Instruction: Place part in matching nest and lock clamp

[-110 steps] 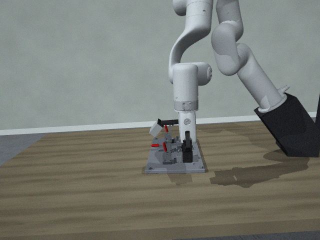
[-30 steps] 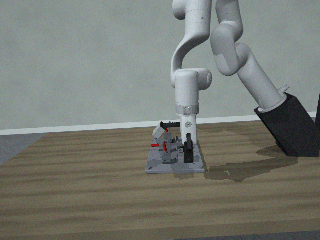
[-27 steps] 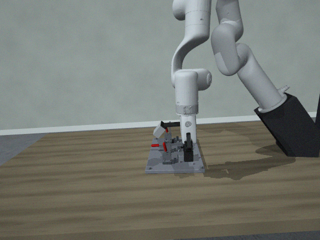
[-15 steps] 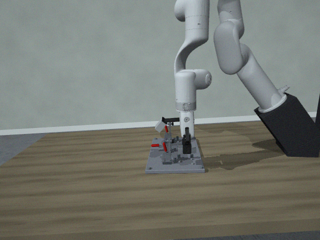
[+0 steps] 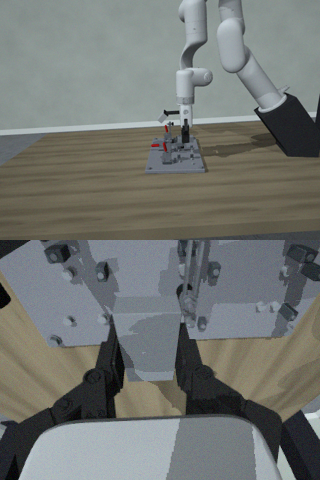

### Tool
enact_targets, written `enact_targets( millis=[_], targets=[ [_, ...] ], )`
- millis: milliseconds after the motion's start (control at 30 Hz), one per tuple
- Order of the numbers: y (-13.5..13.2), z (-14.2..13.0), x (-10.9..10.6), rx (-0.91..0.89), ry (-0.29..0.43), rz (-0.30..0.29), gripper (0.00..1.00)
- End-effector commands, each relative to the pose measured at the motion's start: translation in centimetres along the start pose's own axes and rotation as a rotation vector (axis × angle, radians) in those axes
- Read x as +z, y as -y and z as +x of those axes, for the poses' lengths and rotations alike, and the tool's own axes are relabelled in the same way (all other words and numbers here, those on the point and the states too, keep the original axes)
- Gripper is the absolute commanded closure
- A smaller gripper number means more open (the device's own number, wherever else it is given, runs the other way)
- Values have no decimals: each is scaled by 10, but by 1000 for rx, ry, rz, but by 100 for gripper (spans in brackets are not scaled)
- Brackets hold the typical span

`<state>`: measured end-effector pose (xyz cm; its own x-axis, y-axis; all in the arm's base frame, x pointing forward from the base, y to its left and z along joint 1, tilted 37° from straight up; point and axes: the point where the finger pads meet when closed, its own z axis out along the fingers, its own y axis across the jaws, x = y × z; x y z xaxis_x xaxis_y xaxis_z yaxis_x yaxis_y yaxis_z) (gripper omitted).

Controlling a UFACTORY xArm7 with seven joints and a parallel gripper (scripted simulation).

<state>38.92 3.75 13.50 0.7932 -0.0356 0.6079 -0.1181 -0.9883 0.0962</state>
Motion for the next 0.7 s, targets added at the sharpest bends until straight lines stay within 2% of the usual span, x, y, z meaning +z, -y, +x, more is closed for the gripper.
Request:
enact_targets(
  millis=[0, 100, 167, 433, 667],
  targets=[
    [-39, 3, -2, -5, 19, 26, 100],
    [-58, 3, -1, -5, 19, 26, 100],
    [-58, 3, -1, -5, 19, 26, 100],
    [-100, 3, 1, -5, 19, 26, 100],
    [-125, 4, 2, -5, 19, 26, 100]
  ],
)
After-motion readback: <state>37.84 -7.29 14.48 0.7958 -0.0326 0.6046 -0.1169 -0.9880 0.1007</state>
